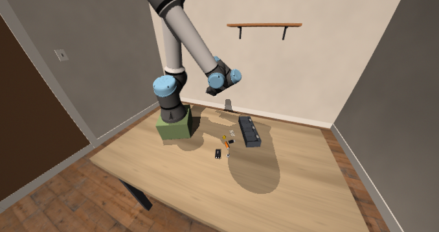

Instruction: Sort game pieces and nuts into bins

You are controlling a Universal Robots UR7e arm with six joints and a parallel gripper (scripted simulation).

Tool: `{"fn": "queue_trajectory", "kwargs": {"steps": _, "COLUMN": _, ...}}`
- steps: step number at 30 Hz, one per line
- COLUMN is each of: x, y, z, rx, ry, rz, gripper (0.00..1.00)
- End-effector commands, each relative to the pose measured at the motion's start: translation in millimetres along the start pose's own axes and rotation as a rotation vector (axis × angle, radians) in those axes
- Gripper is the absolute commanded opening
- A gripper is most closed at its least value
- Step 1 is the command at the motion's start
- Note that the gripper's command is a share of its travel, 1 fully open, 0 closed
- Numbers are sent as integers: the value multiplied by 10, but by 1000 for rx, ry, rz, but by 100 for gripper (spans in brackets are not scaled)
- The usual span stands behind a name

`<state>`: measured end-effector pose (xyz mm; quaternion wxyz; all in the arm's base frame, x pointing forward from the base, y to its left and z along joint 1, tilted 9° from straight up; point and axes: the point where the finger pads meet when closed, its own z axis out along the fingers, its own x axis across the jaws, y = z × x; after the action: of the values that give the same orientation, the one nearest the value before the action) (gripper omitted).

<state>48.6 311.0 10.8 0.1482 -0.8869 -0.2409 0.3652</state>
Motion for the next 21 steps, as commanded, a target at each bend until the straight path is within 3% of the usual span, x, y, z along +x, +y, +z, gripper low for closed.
{"fn": "queue_trajectory", "kwargs": {"steps": 1, "x": 86, "y": 119, "z": -154, "rx": -24, "ry": 56, "rz": -104, "gripper": 31}}
{"fn": "queue_trajectory", "kwargs": {"steps": 2, "x": 86, "y": 119, "z": -154, "rx": -24, "ry": 56, "rz": -104, "gripper": 31}}
{"fn": "queue_trajectory", "kwargs": {"steps": 4, "x": 149, "y": 216, "z": -274, "rx": -54, "ry": 98, "rz": -184, "gripper": 31}}
{"fn": "queue_trajectory", "kwargs": {"steps": 7, "x": 168, "y": 244, "z": -309, "rx": -54, "ry": 98, "rz": -184, "gripper": 31}}
{"fn": "queue_trajectory", "kwargs": {"steps": 9, "x": 223, "y": 345, "z": -430, "rx": -89, "ry": 138, "rz": -262, "gripper": 31}}
{"fn": "queue_trajectory", "kwargs": {"steps": 12, "x": 234, "y": 364, "z": -452, "rx": -89, "ry": 138, "rz": -262, "gripper": 31}}
{"fn": "queue_trajectory", "kwargs": {"steps": 14, "x": 283, "y": 467, "z": -574, "rx": -128, "ry": 175, "rz": -337, "gripper": 31}}
{"fn": "queue_trajectory", "kwargs": {"steps": 19, "x": 293, "y": 489, "z": -599, "rx": -128, "ry": 175, "rz": -337, "gripper": 31}}
{"fn": "queue_trajectory", "kwargs": {"steps": 21, "x": 335, "y": 594, "z": -721, "rx": -172, "ry": 209, "rz": -409, "gripper": 31}}
